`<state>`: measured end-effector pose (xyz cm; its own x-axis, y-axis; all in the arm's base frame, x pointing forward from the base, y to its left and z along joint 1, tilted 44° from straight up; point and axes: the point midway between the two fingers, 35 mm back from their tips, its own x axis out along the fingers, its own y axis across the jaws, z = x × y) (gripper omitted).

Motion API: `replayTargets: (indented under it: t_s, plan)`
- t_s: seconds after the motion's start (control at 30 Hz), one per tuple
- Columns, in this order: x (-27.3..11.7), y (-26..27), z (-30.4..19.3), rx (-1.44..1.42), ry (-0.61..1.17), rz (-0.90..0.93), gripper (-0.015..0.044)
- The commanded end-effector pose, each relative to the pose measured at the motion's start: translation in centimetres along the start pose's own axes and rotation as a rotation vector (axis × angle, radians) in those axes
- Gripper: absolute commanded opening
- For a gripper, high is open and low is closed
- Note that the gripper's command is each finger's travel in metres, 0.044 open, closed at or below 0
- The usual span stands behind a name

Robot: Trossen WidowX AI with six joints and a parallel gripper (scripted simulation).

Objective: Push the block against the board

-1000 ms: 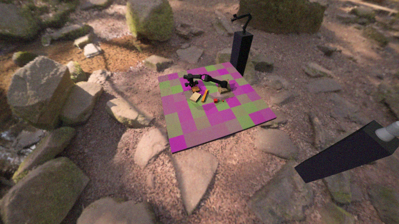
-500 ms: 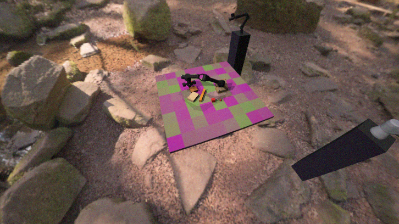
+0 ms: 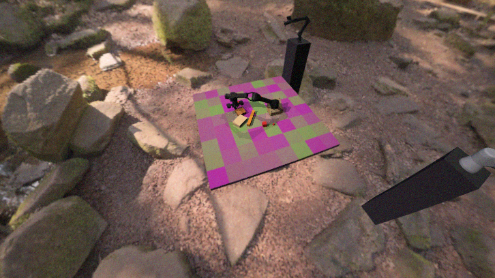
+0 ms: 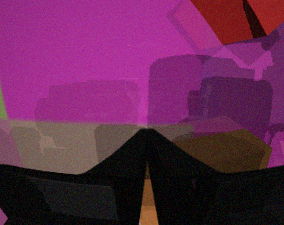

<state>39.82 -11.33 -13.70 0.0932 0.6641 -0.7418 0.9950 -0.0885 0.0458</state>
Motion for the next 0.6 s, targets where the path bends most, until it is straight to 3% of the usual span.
replayTargets:
  t_s: [0.0,0.57]
  plan:
    - [0.4,-0.1,-1.0,0.002,0.012,-0.011,0.0000]
    - [0.4,-0.3,-2.8,0.002,0.013,-0.011,0.0000]
